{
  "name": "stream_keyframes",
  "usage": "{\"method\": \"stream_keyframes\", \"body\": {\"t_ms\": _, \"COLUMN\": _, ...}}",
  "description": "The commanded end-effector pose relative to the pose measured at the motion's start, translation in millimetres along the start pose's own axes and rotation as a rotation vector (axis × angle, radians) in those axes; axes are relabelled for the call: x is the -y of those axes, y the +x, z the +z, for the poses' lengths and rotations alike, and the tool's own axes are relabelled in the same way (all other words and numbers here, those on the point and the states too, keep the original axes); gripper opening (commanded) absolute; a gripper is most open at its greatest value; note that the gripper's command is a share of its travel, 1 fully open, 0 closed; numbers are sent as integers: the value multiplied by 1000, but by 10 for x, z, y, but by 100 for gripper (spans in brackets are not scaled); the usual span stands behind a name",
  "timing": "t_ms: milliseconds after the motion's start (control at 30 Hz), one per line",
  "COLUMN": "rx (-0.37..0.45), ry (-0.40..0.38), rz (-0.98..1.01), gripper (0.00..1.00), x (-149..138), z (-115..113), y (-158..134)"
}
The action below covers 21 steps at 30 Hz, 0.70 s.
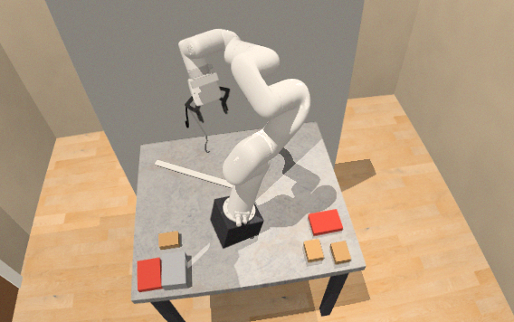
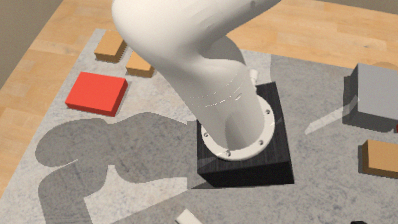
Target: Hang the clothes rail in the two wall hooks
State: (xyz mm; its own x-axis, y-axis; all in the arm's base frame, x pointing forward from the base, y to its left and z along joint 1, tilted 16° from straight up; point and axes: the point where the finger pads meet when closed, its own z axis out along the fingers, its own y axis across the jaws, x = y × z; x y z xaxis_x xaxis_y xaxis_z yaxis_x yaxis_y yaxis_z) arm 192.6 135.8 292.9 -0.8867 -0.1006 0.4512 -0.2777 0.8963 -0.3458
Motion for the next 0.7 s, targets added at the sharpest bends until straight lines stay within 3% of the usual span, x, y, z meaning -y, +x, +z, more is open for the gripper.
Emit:
{"method": "stream_keyframes", "body": {"t_ms": 0, "rx": 31, "ry": 3, "rz": 121, "gripper": 100, "x": -48, "z": 65, "y": -155}}
{"method": "stream_keyframes", "body": {"t_ms": 667, "rx": 137, "ry": -19, "rz": 592, "gripper": 100, "x": -201, "z": 352, "y": -648}}
